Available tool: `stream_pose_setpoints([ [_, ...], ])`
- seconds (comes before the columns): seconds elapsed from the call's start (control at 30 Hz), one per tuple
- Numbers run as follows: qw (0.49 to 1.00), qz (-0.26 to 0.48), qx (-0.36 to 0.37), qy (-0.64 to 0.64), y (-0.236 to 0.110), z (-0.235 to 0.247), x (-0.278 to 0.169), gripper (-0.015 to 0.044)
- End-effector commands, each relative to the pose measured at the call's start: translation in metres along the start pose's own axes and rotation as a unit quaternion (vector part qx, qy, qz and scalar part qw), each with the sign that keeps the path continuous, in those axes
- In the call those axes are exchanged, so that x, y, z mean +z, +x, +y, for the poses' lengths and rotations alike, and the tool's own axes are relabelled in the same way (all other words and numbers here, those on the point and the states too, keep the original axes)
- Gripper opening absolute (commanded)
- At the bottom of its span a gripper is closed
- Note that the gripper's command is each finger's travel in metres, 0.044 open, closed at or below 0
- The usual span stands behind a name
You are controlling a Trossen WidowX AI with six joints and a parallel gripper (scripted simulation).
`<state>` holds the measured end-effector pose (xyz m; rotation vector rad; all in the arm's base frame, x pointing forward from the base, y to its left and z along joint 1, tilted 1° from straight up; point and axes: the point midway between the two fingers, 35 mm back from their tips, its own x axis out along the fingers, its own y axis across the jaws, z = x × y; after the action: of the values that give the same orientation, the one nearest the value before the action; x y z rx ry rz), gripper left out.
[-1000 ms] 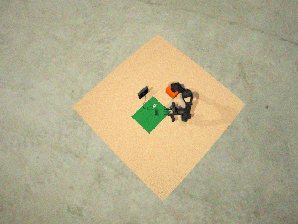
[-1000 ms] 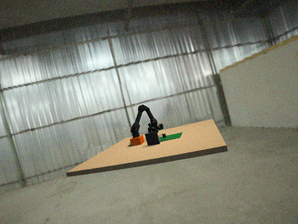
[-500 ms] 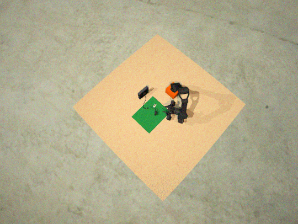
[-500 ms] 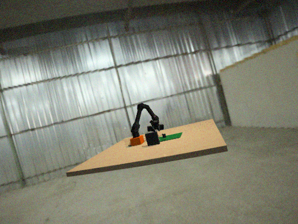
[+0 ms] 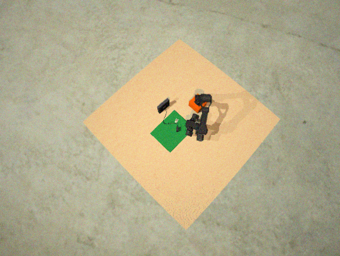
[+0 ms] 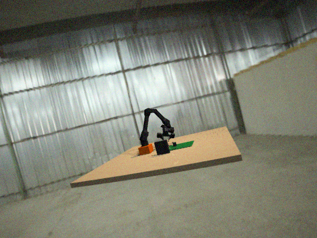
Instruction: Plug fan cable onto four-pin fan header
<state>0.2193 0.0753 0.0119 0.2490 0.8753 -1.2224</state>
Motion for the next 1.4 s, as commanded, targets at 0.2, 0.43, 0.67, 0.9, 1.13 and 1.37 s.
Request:
stream_pose_setpoints([
  [0.2,0.99,0.136,0.011,-0.035,0.0,0.003,0.0,0.0205],
  [0.43,0.973,0.218,0.048,-0.057,-0.005,0.01,0.004,0.0205],
  [0.67,0.95,0.284,0.104,-0.078,-0.013,0.018,0.011,0.0205],
  [0.9,0.922,0.332,0.173,-0.098,-0.023,0.026,0.022,0.0205],
  [1.13,0.925,0.328,0.167,-0.093,-0.022,0.027,0.022,0.0258],
  [1.37,0.912,0.371,0.083,0.156,-0.03,0.036,0.064,0.044],
])
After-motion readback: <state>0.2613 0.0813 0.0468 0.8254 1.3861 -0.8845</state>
